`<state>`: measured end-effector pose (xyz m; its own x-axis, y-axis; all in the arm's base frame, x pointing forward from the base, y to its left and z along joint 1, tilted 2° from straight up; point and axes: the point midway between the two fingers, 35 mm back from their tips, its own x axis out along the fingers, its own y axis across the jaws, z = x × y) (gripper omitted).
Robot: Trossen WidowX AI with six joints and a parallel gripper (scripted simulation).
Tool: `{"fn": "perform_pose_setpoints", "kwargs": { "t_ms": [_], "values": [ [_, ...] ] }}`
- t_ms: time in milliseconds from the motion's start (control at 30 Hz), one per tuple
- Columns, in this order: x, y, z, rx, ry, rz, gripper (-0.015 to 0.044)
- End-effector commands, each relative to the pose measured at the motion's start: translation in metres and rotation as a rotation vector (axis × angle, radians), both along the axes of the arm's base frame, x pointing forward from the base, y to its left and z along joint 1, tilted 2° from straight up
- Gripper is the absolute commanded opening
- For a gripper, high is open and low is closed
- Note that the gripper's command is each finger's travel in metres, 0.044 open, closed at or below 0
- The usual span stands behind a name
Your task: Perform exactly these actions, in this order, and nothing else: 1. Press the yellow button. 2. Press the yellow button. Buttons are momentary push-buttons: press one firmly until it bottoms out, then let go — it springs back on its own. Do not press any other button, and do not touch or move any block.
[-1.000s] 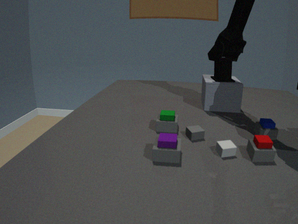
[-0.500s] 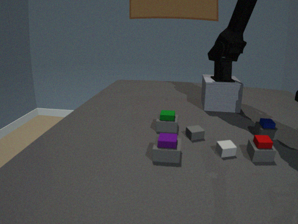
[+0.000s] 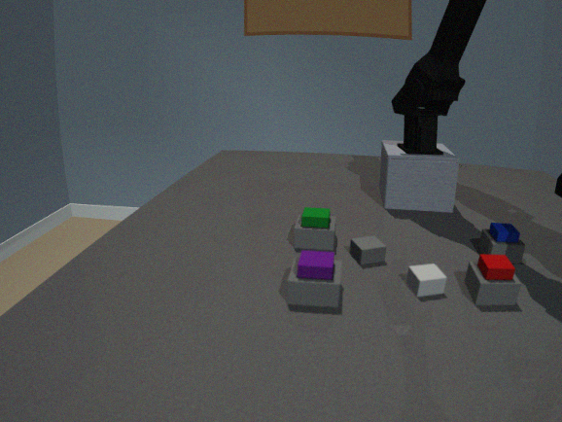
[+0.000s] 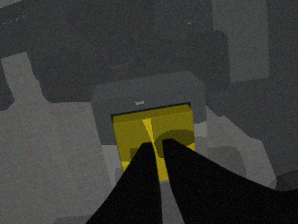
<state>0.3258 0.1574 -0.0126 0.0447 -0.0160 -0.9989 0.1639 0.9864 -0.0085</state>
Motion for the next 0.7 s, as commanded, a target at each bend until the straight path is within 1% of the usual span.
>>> {"fn": "perform_pose_setpoints", "kwargs": {
  "t_ms": [0,300,433,667],
  "values": [
    [-0.001,0.0,-0.001,0.002,0.004,-0.003,0.002],
    [-0.001,0.0,-0.001,0.002,0.004,-0.003,0.002],
    [-0.002,0.001,0.031,0.003,0.004,-0.003,0.002],
    [-0.002,0.001,0.031,0.003,0.004,-0.003,0.002]
  ]
}}
